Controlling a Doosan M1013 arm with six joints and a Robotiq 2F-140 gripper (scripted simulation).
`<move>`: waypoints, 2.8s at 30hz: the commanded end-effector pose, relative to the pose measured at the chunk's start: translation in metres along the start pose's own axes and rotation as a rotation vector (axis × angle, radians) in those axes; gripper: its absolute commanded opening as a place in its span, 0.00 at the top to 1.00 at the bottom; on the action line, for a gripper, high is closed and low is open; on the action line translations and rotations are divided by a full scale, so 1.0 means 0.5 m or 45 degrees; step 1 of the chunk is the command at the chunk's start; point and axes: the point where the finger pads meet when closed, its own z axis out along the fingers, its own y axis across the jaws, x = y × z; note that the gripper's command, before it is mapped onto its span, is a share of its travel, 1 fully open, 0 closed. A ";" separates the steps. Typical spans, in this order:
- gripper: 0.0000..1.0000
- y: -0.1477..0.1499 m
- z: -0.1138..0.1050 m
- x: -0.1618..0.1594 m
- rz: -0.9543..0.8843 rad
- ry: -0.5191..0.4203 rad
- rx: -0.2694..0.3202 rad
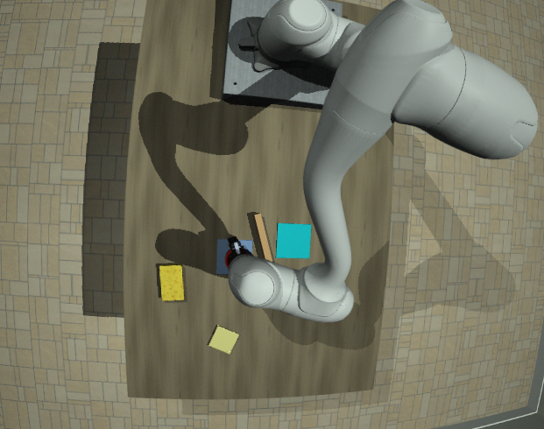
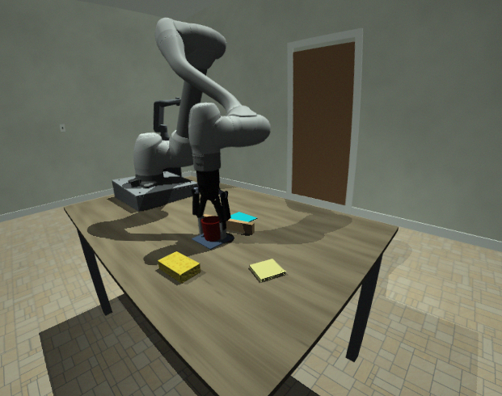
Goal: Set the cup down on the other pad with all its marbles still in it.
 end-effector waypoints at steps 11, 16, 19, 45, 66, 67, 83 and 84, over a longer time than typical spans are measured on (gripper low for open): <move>0.44 0.000 0.000 0.000 0.000 0.000 0.000; 0.45 0.000 0.000 0.000 0.000 0.000 0.000; 0.45 0.000 0.000 0.000 0.000 0.000 0.000; 0.48 0.000 0.000 0.000 0.000 0.000 0.000; 0.50 0.000 0.000 0.000 0.000 0.000 0.000; 0.50 0.000 0.000 0.000 0.000 0.000 0.000; 0.51 0.000 0.000 0.000 0.000 0.000 0.000; 0.51 0.000 0.000 0.000 0.000 0.000 0.000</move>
